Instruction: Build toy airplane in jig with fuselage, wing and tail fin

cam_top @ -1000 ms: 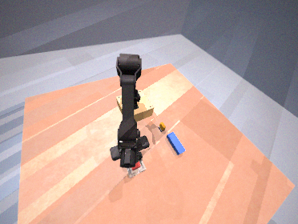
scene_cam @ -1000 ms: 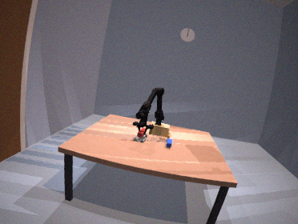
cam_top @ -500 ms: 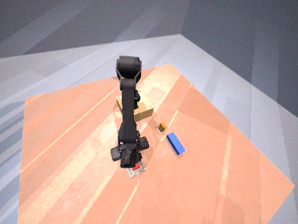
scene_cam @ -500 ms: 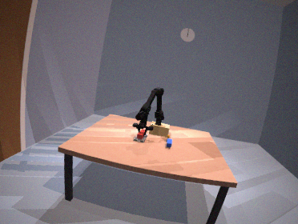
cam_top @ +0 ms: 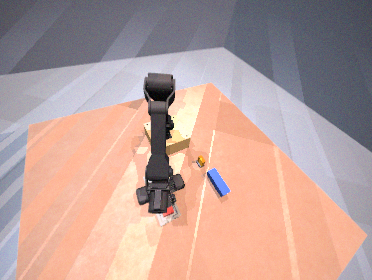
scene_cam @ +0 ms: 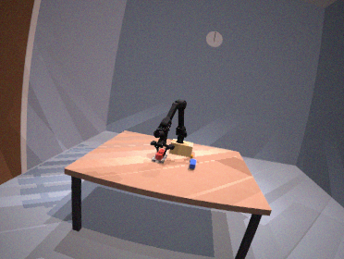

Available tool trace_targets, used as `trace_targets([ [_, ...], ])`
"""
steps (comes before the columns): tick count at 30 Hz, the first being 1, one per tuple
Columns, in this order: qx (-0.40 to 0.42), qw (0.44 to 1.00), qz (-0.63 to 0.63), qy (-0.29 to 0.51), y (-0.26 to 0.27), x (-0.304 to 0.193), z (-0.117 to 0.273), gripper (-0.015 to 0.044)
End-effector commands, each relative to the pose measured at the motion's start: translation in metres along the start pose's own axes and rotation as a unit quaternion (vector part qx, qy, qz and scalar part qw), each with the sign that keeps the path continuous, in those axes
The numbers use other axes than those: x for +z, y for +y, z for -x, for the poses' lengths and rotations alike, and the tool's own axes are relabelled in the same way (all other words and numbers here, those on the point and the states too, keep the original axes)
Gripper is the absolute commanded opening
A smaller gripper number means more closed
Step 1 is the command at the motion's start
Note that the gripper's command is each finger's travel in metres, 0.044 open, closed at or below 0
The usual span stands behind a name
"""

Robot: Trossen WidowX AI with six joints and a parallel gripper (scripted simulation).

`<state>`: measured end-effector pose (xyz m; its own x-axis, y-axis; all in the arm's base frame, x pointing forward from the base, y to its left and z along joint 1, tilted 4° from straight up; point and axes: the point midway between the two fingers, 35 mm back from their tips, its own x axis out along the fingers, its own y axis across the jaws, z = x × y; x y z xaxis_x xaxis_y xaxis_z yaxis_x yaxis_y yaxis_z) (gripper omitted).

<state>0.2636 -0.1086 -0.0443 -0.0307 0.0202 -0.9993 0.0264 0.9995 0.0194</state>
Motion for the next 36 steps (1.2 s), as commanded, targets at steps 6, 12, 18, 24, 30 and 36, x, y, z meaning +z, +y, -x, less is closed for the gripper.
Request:
trace_targets([
  [6, 0.000, 1.000, 0.000, 0.000, 0.000, 0.000, 0.000, 0.0440],
  [12, 0.000, 1.000, 0.000, 0.000, 0.000, 0.000, 0.000, 0.0440],
  [18, -0.002, 1.000, 0.002, -0.001, -0.001, 0.004, 0.080, 0.0440],
  [24, -0.002, 1.000, 0.003, -0.001, 0.000, 0.003, 0.107, 0.0440],
  [30, -0.003, 0.999, 0.037, -0.001, -0.001, 0.008, 0.105, 0.0440],
  [36, 0.009, 0.998, 0.058, 0.001, 0.028, 0.022, 0.106, 0.0440],
])
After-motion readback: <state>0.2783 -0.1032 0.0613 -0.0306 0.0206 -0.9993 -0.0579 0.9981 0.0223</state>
